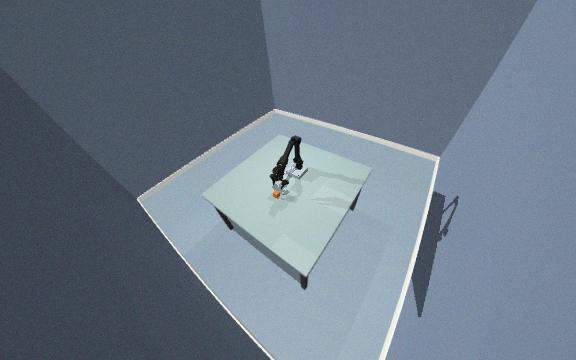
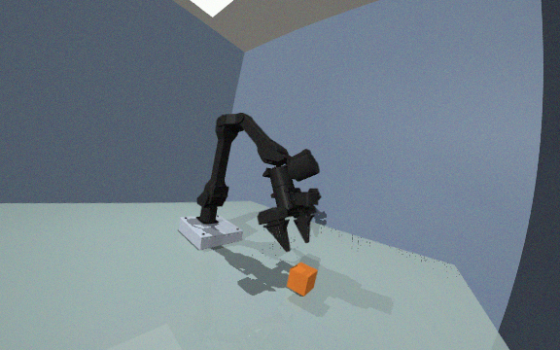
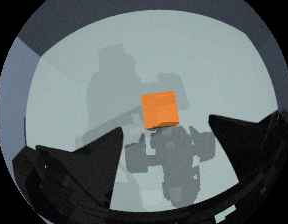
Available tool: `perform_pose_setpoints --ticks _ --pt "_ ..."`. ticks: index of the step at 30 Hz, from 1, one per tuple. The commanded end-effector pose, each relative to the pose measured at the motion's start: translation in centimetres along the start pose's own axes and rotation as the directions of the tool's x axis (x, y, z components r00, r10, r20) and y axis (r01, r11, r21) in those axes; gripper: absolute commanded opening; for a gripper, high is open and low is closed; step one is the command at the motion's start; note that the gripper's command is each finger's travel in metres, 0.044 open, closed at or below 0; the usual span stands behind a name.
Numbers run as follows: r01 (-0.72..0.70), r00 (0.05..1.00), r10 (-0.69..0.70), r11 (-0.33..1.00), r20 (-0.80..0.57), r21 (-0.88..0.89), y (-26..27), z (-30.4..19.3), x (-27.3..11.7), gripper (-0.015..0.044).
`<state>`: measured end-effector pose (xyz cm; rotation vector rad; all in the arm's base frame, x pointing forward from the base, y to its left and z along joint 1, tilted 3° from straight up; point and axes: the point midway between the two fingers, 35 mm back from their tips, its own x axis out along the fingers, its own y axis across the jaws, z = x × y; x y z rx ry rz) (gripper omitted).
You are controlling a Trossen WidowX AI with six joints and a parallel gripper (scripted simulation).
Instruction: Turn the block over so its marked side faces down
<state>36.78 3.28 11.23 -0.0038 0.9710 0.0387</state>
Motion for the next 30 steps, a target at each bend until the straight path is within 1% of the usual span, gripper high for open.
perform_pose_setpoints --ticks 1,9,17,22,26,30 --pt "-0.004 0.998 0.004 1.0 -0.059 0.005 0.1 0.8 0.1 0.044" --pt "-0.003 0.962 0.004 1.0 -0.274 0.003 0.2 3.4 0.3 0.044" --pt "-0.005 0.882 0.007 1.0 -0.472 0.005 0.2 4.7 0.1 0.044" --pt "-0.005 0.874 0.007 1.0 -0.487 0.006 0.2 4.7 0.2 0.044" --pt "-0.005 0.874 0.007 1.0 -0.487 0.006 0.2 3.1 3.0 0.044" --pt "-0.005 0.874 0.007 1.0 -0.487 0.006 0.2 3.0 3.1 0.044"
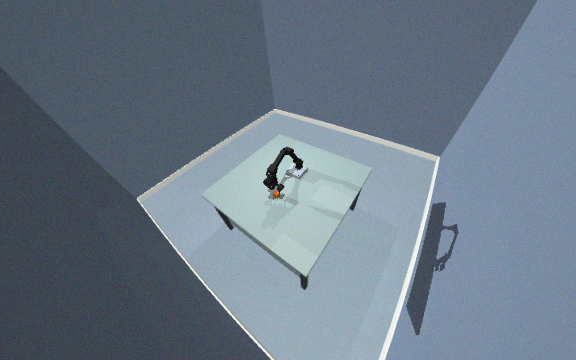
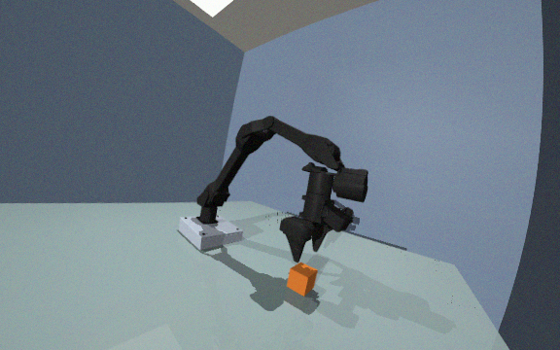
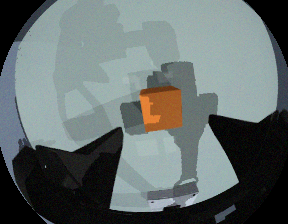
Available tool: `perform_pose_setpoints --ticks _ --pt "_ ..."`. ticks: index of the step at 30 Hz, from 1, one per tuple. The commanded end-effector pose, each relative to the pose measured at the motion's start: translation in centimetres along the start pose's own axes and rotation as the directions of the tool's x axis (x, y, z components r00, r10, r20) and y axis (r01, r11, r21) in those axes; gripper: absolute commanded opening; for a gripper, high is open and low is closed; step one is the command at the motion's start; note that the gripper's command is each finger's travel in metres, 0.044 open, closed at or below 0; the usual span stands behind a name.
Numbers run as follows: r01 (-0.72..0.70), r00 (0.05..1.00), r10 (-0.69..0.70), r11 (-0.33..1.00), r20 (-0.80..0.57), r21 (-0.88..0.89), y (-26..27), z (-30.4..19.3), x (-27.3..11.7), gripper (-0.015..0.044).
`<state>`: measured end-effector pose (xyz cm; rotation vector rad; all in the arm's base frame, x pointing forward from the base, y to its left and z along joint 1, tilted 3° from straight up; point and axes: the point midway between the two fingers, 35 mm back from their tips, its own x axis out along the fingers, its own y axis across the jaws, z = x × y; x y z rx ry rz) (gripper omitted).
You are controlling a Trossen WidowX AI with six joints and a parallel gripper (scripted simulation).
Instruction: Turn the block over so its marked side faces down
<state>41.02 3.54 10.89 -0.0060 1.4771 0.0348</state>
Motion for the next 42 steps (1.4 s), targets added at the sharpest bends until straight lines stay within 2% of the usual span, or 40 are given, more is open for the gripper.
perform_pose_setpoints --ticks 1,32,40,42 --pt "-0.005 1.0 0.004 1.0 -0.002 -0.005 0.1 0.0 0.6 0.044" --pt "-0.005 1.0 0.005 1.0 -0.002 -0.005 0.1 0.0 5.7 0.044" --pt "-0.005 1.0 0.005 1.0 -0.002 -0.005 0.1 0.0 5.7 0.023" --pt "-0.005 1.0 0.005 1.0 -0.002 -0.005 0.1 0.0 5.7 0.0217"
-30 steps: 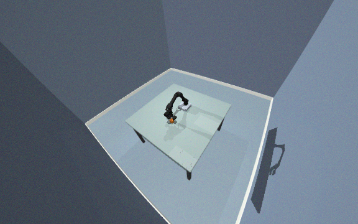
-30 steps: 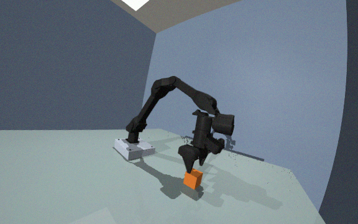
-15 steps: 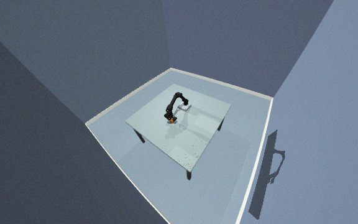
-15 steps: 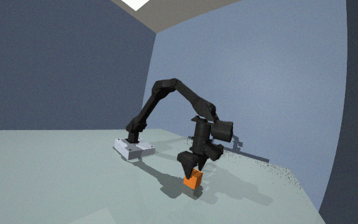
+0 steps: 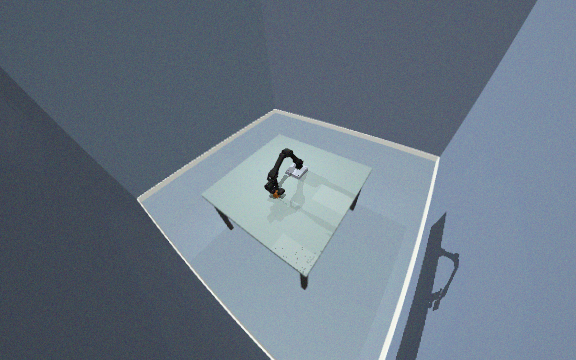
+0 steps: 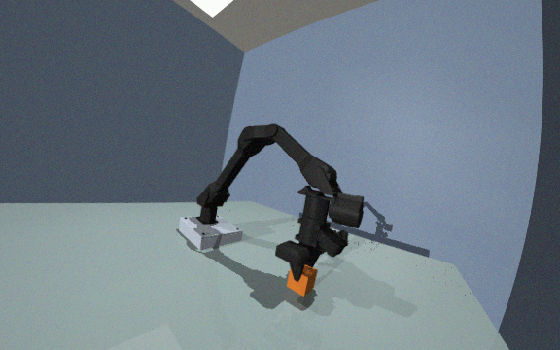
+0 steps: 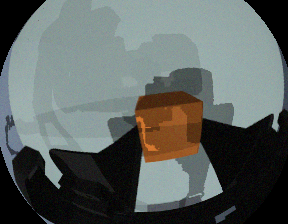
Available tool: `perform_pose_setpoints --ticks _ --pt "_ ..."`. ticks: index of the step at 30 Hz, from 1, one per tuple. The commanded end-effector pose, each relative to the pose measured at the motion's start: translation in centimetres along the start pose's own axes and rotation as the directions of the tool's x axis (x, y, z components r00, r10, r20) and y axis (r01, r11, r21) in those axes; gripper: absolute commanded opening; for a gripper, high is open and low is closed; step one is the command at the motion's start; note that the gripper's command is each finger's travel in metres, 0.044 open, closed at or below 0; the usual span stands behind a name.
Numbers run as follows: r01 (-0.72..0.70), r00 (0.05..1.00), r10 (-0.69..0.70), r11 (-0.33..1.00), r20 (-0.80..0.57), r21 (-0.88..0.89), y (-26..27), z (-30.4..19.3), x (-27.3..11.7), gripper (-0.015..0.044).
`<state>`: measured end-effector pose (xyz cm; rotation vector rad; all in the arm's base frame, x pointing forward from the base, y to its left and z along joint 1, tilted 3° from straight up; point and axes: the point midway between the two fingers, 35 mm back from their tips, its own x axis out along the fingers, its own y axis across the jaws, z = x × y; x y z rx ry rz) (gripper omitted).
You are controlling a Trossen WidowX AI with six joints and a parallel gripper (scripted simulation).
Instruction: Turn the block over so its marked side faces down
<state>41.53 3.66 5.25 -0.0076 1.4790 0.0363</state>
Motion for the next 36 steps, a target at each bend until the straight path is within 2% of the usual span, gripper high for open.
perform_pose_setpoints --ticks 1,17,21,29,36 --pt "-0.004 1.0 0.004 1.0 0.0 -0.003 0.1 0.0 0.1 0.021" --pt "-0.004 1.0 0.004 1.0 0.0 -0.003 0.1 0.0 0.1 0.0103" --pt "-0.005 1.0 0.005 1.0 0.0 -0.003 0.1 0.0 -1.8 0.0" --pt "-0.004 1.0 0.004 1.0 0.009 -0.003 0.1 0.0 -2.9 0.0" --pt "-0.003 0.995 0.004 1.0 0.102 -0.004 0.1 0.3 -2.5 0.0"
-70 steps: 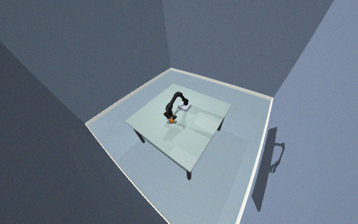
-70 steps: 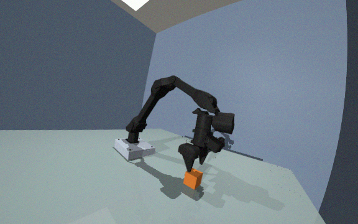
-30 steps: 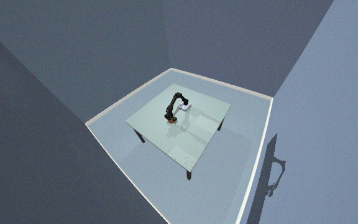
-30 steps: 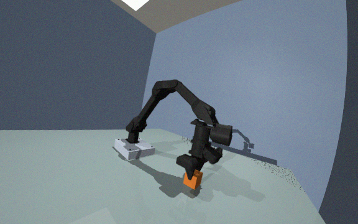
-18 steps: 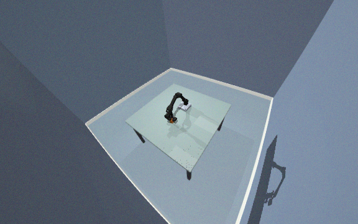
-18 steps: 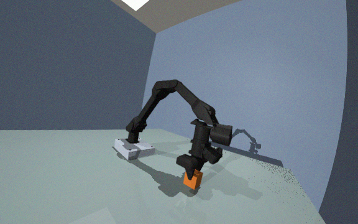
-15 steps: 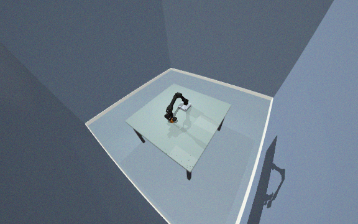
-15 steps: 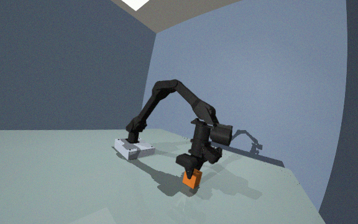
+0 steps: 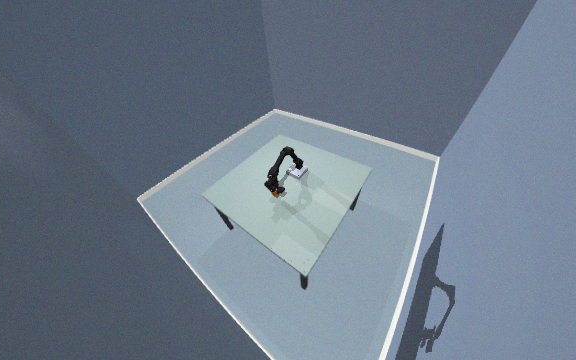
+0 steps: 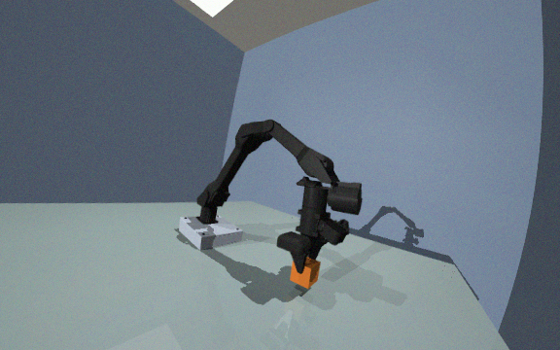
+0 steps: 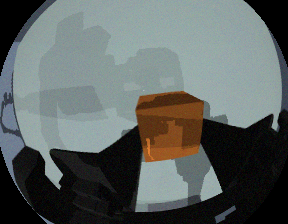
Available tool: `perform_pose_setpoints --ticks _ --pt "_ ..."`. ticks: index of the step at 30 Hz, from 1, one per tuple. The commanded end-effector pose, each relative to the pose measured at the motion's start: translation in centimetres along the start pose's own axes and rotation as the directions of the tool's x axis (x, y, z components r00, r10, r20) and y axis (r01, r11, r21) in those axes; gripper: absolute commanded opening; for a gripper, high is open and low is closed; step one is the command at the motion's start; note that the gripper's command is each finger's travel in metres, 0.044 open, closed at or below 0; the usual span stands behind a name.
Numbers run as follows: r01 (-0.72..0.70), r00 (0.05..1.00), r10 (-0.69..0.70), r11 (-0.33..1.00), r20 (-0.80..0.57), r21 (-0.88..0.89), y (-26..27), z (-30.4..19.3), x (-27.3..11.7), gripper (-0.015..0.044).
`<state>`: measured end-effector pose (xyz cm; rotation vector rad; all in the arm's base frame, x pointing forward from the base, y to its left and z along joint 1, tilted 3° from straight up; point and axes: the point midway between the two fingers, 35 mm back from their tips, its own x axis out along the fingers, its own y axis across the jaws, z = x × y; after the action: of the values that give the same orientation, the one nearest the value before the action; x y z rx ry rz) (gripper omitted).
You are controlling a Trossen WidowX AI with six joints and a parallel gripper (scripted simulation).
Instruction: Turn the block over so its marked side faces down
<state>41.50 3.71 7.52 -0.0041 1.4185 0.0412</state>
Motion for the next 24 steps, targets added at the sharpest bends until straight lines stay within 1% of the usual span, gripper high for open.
perform_pose_setpoints --ticks 1,12,24 --pt "0.002 0.998 -0.001 1.0 0.055 -0.003 -0.01 0.15 -0.2 0.0" --pt "0.002 0.979 -0.002 1.0 0.204 -0.004 0.01 0.2 0.14 0.0" --pt "0.001 0.933 0.0 1.0 0.361 -0.003 0.0 -0.2 0.14 0.0"
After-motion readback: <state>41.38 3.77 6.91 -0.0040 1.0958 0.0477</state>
